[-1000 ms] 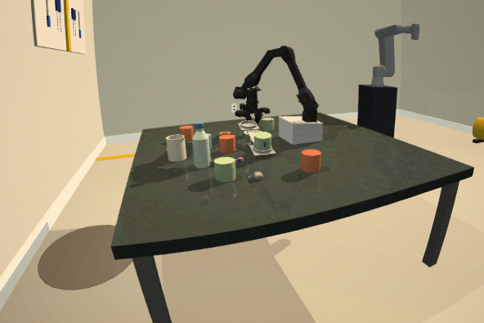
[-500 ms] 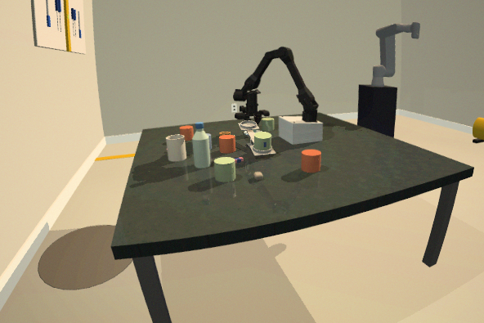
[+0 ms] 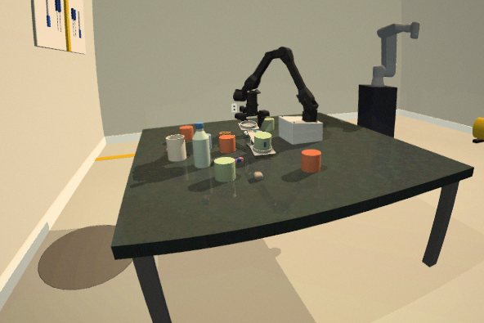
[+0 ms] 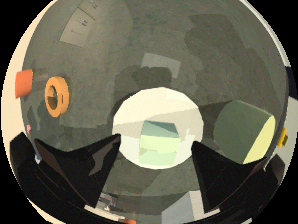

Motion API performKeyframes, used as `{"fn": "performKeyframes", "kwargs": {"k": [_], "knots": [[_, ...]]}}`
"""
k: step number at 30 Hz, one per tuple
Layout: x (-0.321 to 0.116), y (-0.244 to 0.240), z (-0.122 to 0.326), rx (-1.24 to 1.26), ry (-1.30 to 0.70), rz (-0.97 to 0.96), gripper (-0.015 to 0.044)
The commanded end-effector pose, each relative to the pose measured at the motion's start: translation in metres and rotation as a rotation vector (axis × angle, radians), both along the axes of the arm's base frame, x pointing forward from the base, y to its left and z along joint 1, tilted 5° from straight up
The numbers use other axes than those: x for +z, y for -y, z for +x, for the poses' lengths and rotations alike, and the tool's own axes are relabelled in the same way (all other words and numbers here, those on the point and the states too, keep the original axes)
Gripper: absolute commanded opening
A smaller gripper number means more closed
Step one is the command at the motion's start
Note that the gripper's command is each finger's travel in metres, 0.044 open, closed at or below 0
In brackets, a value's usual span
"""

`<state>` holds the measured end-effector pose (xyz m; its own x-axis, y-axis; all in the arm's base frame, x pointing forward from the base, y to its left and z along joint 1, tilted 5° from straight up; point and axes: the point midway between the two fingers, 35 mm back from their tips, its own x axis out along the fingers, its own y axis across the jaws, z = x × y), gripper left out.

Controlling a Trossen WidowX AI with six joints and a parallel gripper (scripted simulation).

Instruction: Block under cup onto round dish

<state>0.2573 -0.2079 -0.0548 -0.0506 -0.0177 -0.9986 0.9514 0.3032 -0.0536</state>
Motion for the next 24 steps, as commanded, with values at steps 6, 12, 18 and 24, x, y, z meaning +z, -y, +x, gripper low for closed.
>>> {"fn": "performKeyframes", "kwargs": {"k": [6,12,18,24], "knots": [[0.026,0.002,0.013,0.01,0.035,-0.031,0.044],[0.058,-0.001,0.002,0.004,-0.003,-0.002,0.044],[0.08,-0.003,0.003,0.004,-0.002,-0.001,0.044],[0.102,-0.005,0.002,0.004,-0.002,0.0,0.044]]}}
